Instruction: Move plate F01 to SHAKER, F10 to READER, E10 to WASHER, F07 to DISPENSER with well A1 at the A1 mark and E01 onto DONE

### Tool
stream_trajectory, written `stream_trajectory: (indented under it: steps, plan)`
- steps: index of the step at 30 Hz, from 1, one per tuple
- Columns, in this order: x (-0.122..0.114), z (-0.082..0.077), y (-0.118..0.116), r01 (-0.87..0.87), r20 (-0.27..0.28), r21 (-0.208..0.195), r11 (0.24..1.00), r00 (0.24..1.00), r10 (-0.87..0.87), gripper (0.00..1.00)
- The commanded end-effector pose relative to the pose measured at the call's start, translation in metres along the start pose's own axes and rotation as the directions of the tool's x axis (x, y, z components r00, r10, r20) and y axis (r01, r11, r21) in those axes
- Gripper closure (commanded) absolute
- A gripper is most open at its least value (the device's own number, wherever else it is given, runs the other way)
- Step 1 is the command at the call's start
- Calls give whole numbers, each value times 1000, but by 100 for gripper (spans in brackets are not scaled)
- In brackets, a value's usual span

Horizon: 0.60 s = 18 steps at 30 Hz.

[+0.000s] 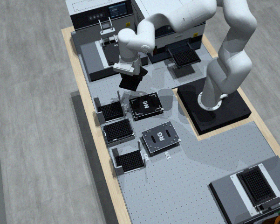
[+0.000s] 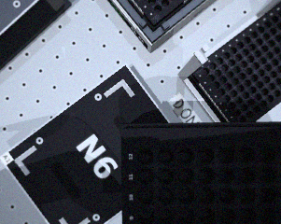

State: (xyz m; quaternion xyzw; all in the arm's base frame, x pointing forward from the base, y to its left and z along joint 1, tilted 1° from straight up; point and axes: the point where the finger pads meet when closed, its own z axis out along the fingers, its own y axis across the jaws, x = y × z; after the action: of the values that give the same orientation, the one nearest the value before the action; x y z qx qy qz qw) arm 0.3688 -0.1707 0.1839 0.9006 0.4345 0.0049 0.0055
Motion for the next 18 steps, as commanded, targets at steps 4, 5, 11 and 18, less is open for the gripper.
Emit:
stream_trajectory:
  steps: [4,5,11,18]
  plan:
    - [-11,-1,12,47,-2,-3,999,999,-47,100]
    - [-14,-1,15,58,-2,-3,998,998,-58,100]
    - [-29,-1,28,128,-2,-3,992,992,-128,100]
    - [-46,-1,43,134,-2,-3,991,991,-134,100]
